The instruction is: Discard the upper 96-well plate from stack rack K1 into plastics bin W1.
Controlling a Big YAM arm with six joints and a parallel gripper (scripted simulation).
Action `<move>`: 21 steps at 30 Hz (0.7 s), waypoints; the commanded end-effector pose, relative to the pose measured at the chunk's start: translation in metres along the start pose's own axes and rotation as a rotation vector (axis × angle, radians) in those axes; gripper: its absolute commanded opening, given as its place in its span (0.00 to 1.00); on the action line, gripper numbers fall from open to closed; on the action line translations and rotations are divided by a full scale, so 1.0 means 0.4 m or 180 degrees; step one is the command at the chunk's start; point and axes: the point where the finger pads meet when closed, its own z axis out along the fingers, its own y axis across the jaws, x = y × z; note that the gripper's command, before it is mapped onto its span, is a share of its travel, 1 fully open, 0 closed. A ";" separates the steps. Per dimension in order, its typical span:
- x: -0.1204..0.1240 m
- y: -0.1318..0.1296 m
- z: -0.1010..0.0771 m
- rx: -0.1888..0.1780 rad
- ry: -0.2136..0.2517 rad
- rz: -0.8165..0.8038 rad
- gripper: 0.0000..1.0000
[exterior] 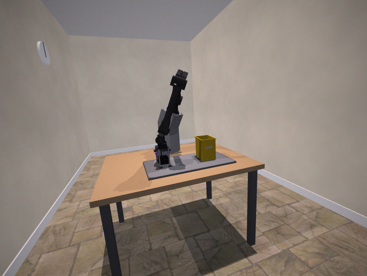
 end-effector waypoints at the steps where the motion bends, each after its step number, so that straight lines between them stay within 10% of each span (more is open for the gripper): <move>1: -0.016 -0.017 -0.050 0.0022 -0.0070 0.0012 0.00; 21: -0.017 -0.017 -0.124 0.0025 -0.0077 0.0008 0.00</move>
